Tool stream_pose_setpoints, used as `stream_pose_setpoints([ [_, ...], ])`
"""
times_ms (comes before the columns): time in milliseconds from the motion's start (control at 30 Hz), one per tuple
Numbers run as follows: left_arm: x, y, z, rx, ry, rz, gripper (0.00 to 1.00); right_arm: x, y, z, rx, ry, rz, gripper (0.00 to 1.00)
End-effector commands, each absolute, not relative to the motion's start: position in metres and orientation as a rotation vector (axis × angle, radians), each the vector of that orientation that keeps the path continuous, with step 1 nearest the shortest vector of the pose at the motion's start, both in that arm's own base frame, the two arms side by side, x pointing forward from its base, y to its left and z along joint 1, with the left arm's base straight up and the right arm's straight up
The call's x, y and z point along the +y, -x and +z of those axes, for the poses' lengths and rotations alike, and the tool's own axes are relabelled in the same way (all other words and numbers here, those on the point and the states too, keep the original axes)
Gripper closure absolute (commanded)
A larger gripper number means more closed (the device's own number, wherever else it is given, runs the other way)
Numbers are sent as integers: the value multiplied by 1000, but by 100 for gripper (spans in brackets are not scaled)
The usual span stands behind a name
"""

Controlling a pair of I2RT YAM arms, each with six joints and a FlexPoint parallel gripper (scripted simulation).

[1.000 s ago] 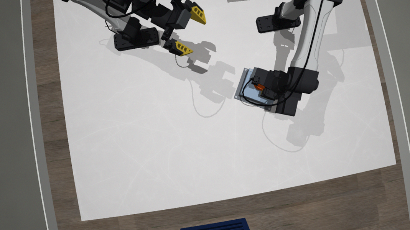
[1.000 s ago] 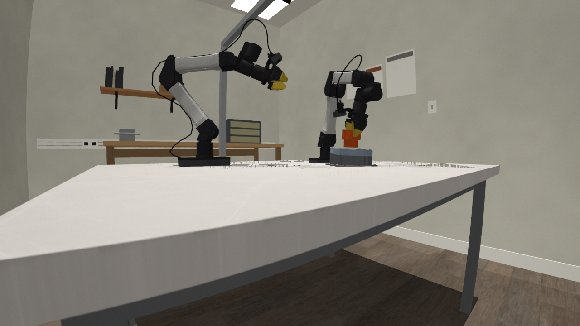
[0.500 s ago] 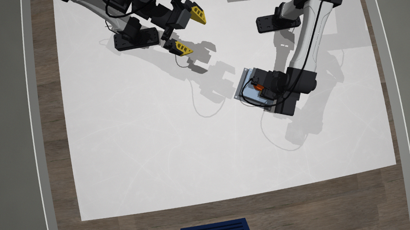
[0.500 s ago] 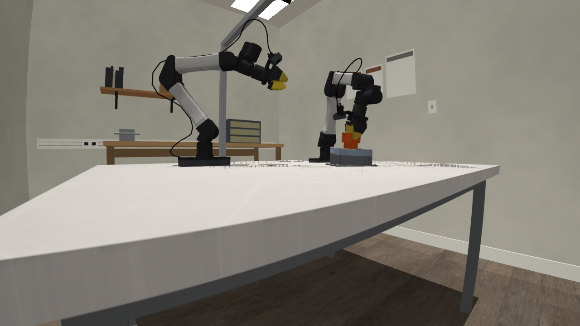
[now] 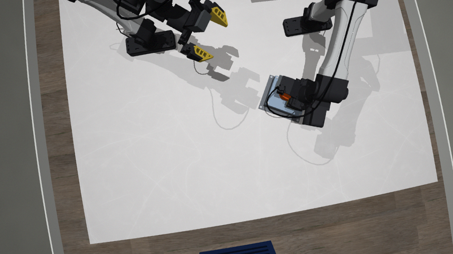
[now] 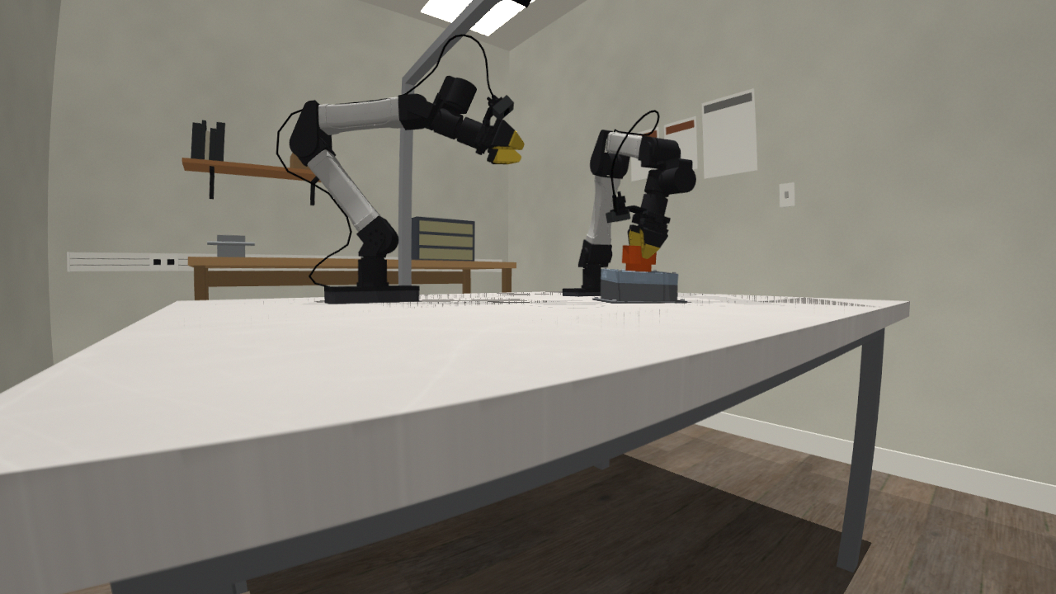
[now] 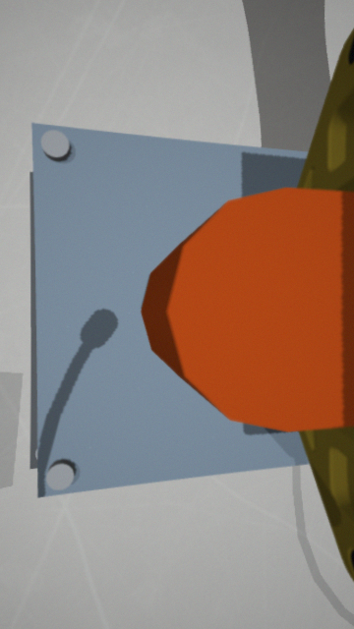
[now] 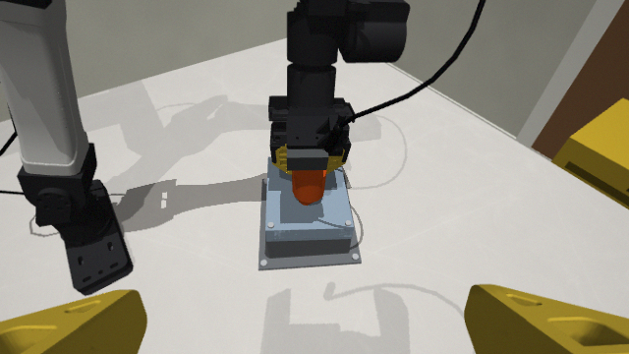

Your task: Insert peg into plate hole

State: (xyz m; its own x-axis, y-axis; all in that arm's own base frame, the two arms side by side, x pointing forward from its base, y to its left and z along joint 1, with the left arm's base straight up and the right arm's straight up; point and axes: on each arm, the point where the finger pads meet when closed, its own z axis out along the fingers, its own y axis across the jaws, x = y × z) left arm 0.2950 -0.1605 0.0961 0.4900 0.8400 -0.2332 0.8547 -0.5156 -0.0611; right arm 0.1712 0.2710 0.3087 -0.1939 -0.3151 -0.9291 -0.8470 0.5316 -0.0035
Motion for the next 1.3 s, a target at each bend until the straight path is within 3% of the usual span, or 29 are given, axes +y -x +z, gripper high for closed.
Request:
stream_pose_setpoints([
  [0,-165,-300,111,1462,-2614,-312,66,269,-171,323,1725,948,671,0],
  [933,-163,-298,98,1491,-2640,-330,66,269,-171,323,1725,948,671,0],
  [1033,-161,-300,106,1484,-2636,-307,33,269,-171,323,1725,948,671,0],
  [1267,-153,-307,114,1509,-2665,-342,30,269,-171,323,1725,948,671,0],
])
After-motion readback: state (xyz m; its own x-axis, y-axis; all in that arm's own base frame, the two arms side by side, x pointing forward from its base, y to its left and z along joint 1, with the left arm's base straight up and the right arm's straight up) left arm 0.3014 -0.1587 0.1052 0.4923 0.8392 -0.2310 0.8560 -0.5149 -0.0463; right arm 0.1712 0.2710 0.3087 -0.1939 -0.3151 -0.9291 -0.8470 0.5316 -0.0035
